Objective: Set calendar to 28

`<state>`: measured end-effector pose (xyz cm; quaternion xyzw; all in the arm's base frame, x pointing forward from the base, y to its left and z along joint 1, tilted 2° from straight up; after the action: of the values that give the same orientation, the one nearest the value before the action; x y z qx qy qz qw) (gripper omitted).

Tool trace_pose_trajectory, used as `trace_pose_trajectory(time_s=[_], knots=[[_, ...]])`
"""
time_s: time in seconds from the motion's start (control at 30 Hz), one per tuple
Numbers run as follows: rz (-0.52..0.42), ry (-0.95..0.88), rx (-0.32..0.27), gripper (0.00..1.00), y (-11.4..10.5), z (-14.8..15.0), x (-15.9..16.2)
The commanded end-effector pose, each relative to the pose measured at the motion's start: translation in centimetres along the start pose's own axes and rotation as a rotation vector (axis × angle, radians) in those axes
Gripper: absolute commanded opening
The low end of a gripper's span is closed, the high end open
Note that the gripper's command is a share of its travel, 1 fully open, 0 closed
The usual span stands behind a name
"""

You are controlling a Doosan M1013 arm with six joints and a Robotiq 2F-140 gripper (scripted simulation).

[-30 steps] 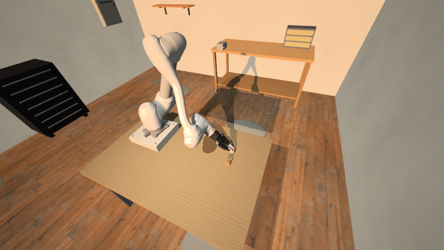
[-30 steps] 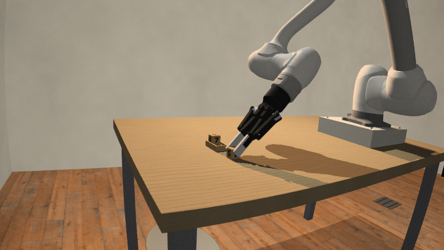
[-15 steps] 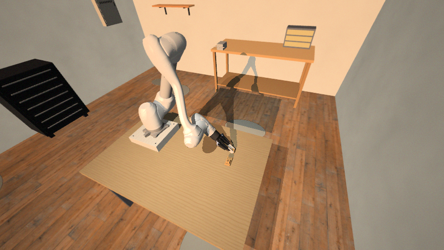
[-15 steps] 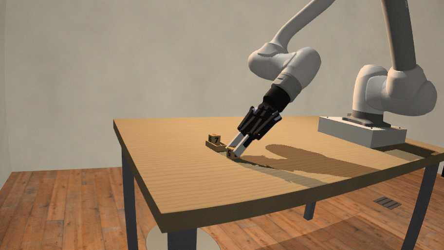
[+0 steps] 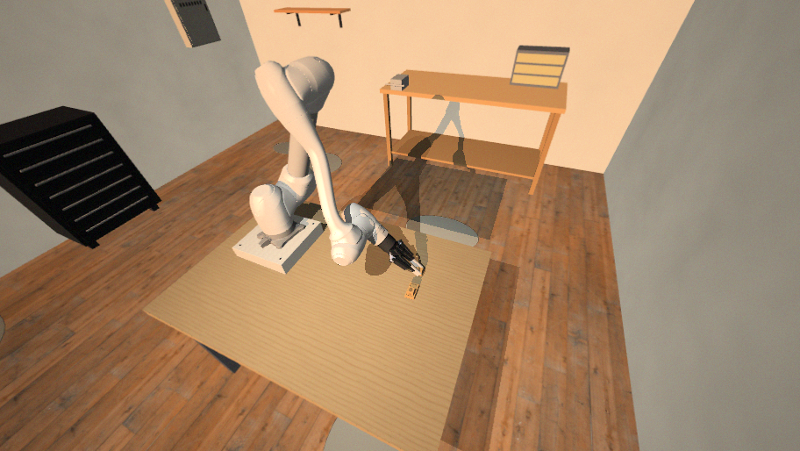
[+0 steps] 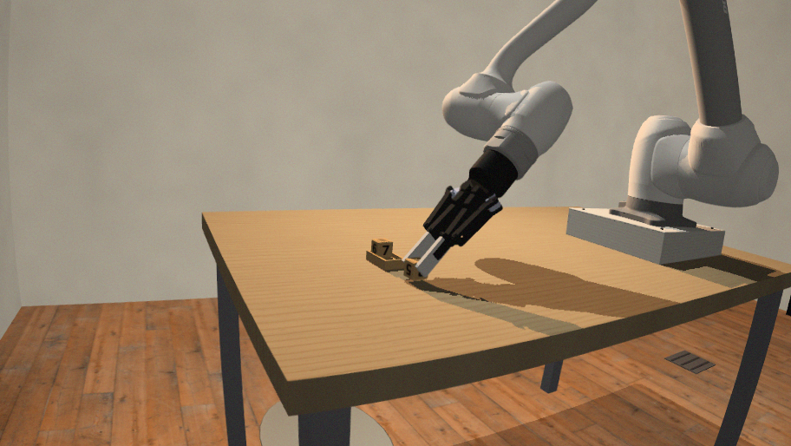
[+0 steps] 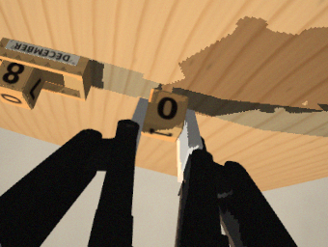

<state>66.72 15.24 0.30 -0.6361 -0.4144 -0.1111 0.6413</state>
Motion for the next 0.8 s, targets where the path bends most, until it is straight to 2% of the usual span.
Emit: trace_pose_trajectory(time_s=[0.0, 0.47, 0.77], knots=[[0.005, -0.001, 0.003, 0.24, -0.6, 0.1, 0.1], [0.005, -0.001, 0.003, 0.24, -4.1, -0.7, 3.6], [0.005, -0.001, 0.003, 0.24, -4.5, -0.7, 4.0]])
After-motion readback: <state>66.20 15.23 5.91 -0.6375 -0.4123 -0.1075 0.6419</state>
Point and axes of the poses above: the point where the finger pads meet when closed, its own y axis out along the fingers, its own z axis across the jaws, x = y × z, the point moved 7 cm from there along -y, back along the fingers, and after that the axes turned 12 degrees about -y, right-handed, at the moved point
